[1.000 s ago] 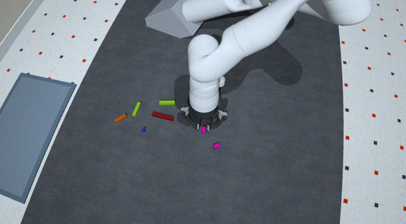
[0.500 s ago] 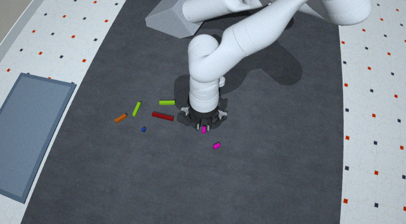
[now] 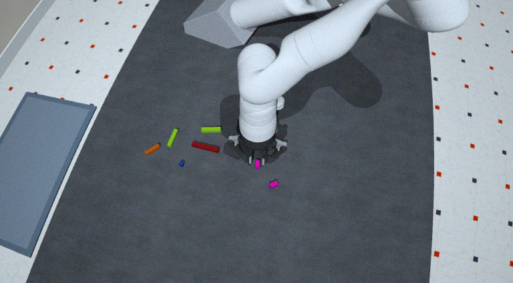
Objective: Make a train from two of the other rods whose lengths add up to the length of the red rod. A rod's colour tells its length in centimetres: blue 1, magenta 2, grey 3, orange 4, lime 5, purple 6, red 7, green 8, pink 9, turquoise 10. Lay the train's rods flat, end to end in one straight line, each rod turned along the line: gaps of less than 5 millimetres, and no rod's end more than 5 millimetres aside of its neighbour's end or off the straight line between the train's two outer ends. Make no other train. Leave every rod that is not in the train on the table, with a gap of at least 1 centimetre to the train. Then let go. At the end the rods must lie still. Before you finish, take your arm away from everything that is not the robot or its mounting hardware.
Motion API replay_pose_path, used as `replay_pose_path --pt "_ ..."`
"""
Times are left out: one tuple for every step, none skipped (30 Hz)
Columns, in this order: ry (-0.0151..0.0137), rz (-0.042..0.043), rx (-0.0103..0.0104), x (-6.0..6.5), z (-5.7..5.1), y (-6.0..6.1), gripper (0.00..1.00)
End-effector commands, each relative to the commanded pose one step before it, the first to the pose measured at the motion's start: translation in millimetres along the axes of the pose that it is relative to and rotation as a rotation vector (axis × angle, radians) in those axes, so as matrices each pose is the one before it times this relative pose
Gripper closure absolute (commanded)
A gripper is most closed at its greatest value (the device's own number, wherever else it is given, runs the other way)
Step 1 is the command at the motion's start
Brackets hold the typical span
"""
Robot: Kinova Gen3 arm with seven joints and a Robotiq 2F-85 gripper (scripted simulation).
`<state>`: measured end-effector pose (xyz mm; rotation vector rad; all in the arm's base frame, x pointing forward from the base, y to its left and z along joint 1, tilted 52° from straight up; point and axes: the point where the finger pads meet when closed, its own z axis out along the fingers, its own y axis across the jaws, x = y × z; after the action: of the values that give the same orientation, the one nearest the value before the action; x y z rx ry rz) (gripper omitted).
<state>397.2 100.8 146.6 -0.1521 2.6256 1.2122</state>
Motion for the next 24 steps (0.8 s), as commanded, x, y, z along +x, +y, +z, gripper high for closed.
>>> replay_pose_path --pt "-0.00425 -0.00207 0.00225 -1.33 0.67 1.58 0.76" --pt "-0.00001 -0.00001 0.0 -0.01 0.0 0.0 0.76" --pt "-0.00005 -0.00005 0.00002 -0.06 -0.01 0.01 0.76" --pt "-0.00012 -0.00011 0.00005 -0.15 -0.02 0.02 0.76" --pt "-0.0002 -0.00018 0.00009 -0.25 -0.03 0.04 0.76" --pt "-0.00028 -0.00025 0.00012 -0.34 -0.04 0.05 0.76" --pt "-0.00034 -0.0003 0.00014 -0.42 -0.05 0.06 0.76" --pt "-0.00028 -0.00024 0.00012 -0.39 -0.04 0.09 0.76" --pt "-0.00001 0.0 0.0 -0.2 0.0 0.14 0.76" --pt "-0.00001 0.0 0.0 -0.19 0.0 0.13 0.76" --pt "0.0 0.0 0.0 -0.17 0.0 0.12 0.76" --pt "0.0 0.0 0.0 -0.14 0.0 0.1 0.76" --pt "0.0 0.0 0.0 0.0 0.0 0.0 0.76" --pt "0.0 0.0 0.0 0.0 0.0 0.0 0.76" --pt "0.0 0.0 0.0 -0.1 0.0 0.07 0.76" --pt "0.0 0.0 0.0 -0.06 0.0 0.04 0.76" --pt "0.0 0.0 0.0 -0.03 0.0 0.02 0.76" --pt "0.0 0.0 0.0 0.0 0.0 0.0 0.76" --pt "0.0 0.0 0.0 0.0 0.0 0.0 0.76" --pt "0.0 0.0 0.0 0.0 0.0 0.0 0.76" --pt "0.0 0.0 0.0 0.0 0.0 0.0 0.76" --pt "0.0 0.0 0.0 0.0 0.0 0.0 0.76" --pt "0.0 0.0 0.0 0.0 0.0 0.0 0.76" --pt "0.0 0.0 0.0 0.0 0.0 0.0 0.76"
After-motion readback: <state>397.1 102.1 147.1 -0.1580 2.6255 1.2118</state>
